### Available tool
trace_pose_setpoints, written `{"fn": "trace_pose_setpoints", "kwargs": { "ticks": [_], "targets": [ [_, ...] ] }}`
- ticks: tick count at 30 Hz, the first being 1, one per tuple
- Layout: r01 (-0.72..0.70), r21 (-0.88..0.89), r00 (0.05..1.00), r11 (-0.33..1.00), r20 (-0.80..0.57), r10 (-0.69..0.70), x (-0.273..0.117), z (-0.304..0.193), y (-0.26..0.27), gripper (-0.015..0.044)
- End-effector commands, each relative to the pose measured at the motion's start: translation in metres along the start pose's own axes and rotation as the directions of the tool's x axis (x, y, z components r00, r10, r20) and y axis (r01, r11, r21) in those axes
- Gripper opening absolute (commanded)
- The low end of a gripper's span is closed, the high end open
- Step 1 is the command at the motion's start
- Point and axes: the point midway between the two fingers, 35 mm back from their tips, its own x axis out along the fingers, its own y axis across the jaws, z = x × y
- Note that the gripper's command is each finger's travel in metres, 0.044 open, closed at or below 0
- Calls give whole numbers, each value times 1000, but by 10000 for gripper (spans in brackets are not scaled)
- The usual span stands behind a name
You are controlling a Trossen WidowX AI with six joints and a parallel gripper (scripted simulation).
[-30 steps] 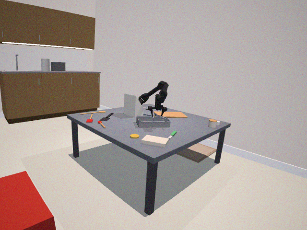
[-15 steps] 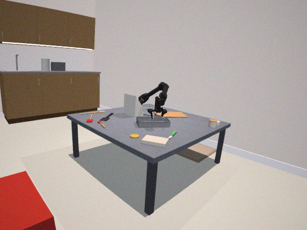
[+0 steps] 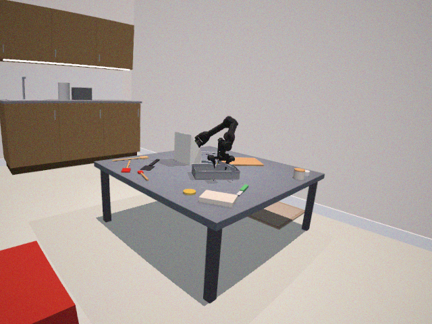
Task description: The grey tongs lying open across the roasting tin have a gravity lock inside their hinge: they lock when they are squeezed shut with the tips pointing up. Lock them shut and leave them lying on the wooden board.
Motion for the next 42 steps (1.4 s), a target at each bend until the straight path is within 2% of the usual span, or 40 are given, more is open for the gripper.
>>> {"fn": "trace_pose_setpoints", "kwargs": {
  "ticks": [1,42],
  "targets": [
    [1,-1,1000,1000,-1,-1,0,0,0,315],
    [1,-1,1000,1000,-1,-1,0,0,0,42]
  ]
}}
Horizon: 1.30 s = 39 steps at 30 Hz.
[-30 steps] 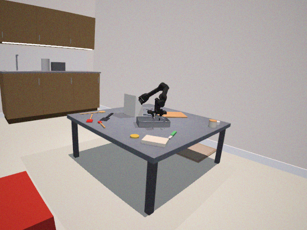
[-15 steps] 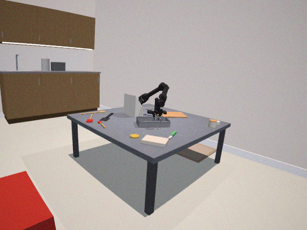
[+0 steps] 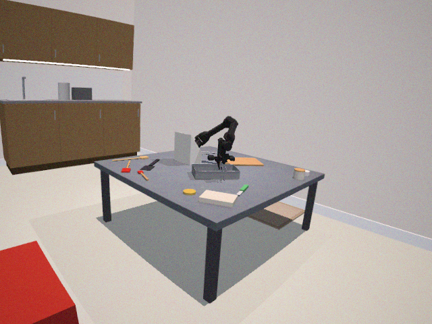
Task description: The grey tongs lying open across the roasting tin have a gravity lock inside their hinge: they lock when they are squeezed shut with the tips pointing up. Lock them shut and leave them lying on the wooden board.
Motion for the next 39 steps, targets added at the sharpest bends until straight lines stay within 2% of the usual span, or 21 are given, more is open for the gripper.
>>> {"fn": "trace_pose_setpoints", "kwargs": {
  "ticks": [1,4,10,11,16,23,39],
  "targets": [
    [2,-2,1000,1000,1,-2,0,0,0,35],
    [2,-2,1000,1000,1,-2,0,0,0,15],
    [2,-2,1000,1000,1,-2,0,0,0,-143],
    [2,-2,1000,1000,1,-2,0,0,0,-150],
    [3,-1,1000,1000,2,-3,-7,1,0,-150],
    [2,5,1000,1000,0,-2,-78,1,0,-150],
    [7,-35,1000,999,-2,-7,-76,-5,13,-150]
  ]
}}
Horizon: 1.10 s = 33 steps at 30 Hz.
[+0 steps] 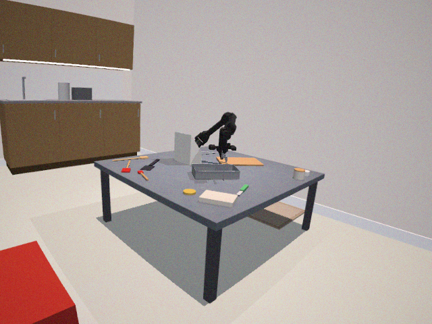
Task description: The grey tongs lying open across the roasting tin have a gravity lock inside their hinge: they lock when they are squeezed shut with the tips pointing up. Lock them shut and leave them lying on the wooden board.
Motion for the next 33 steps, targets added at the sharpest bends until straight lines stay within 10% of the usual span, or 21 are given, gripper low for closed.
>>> {"fn": "trace_pose_setpoints", "kwargs": {
  "ticks": [1,33],
  "targets": [
    [3,-48,1000,999,4,-2,-1,-6,13,-150],
    [-8,-604,1000,797,-1,9,-3,-134,165,-150]
  ]
}}
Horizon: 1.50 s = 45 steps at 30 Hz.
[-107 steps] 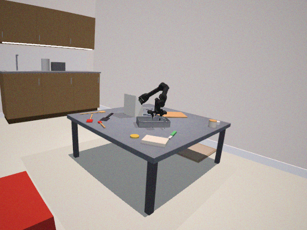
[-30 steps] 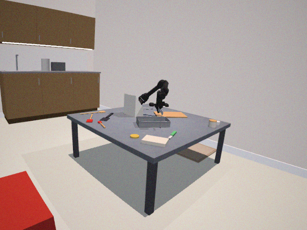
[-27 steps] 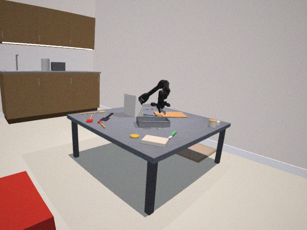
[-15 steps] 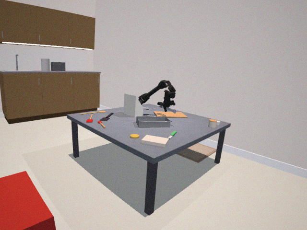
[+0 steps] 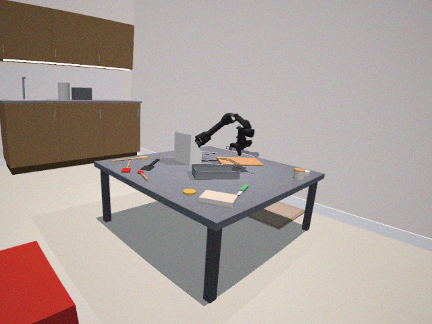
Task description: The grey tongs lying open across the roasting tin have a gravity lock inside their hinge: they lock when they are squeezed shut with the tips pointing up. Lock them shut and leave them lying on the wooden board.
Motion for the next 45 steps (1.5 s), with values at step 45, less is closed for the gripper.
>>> {"fn": "trace_pose_setpoints", "kwargs": {
  "ticks": [45],
  "targets": [
    [-1,-618,1000,786,16,14,-4,-143,188,-150]
  ]
}}
